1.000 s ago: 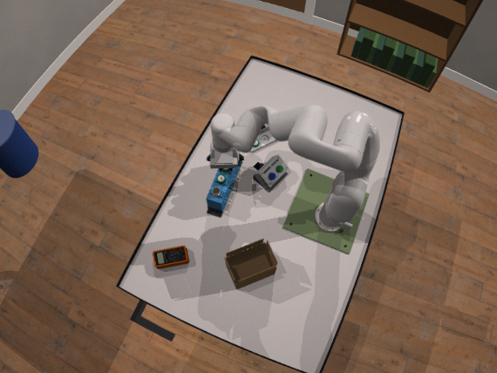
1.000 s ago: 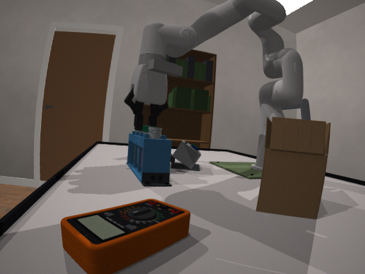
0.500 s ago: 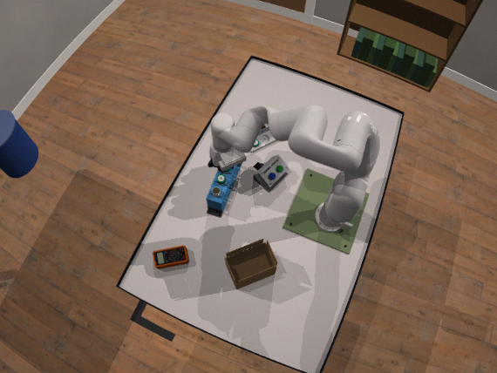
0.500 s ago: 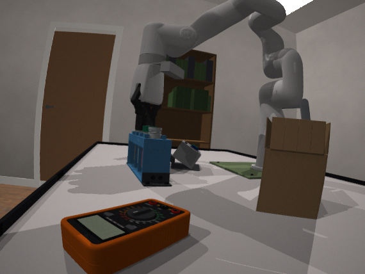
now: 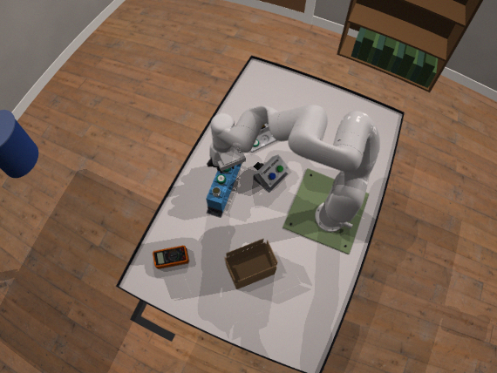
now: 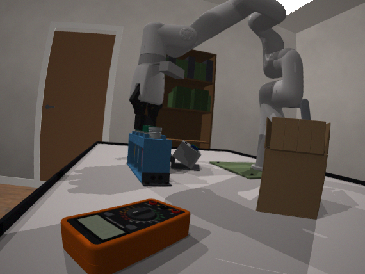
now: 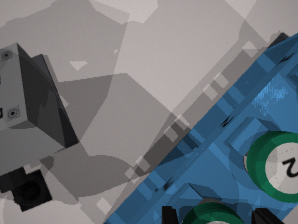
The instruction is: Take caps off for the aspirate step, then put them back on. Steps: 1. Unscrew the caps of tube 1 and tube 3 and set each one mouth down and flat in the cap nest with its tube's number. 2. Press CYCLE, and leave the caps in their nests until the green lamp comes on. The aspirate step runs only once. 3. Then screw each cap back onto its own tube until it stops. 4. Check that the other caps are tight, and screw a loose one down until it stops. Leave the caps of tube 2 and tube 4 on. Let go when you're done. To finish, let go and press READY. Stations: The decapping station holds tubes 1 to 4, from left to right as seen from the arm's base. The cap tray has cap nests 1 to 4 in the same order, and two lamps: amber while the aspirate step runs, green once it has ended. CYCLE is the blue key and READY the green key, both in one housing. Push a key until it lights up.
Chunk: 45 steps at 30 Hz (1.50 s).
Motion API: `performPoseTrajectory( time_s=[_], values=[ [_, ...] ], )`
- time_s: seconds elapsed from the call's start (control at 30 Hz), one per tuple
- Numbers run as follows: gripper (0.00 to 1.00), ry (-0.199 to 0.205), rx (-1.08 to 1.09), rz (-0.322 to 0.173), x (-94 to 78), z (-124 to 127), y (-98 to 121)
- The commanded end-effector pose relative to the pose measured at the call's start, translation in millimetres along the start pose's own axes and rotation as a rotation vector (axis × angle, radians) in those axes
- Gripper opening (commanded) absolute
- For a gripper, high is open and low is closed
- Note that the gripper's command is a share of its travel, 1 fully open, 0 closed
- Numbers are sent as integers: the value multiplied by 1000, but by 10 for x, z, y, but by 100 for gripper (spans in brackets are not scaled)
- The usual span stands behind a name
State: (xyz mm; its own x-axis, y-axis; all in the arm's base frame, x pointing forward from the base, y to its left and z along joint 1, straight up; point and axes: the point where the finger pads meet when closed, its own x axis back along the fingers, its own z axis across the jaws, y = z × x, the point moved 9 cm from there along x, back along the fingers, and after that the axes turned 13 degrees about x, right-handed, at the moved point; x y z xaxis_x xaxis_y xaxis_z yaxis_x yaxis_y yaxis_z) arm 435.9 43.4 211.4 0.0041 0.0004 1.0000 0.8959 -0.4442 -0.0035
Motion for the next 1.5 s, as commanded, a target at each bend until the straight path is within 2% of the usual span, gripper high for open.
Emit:
performPoseTrajectory(
  time_s=[0.0,0.2,0.27,0.33,0.77,0.83,0.9,1.0,1.27,1.3,1.47],
  values=[
    [46,4,-279,-2,15,4,9],
    [46,4,-529,-2,15,4,9],
    [46,4,-529,-2,15,4,9],
    [46,4,-691,-2,15,4,9],
    [46,5,-1236,0,15,4,9],
    [46,5,-1236,0,15,4,9],
    [46,5,-1397,0,15,4,9],
    [46,5,-1513,0,16,4,9],
    [46,5,-1518,0,16,4,9],
    [0,5,-1518,0,16,4,9],
    [0,5,-1518,0,16,4,9]
  ],
)
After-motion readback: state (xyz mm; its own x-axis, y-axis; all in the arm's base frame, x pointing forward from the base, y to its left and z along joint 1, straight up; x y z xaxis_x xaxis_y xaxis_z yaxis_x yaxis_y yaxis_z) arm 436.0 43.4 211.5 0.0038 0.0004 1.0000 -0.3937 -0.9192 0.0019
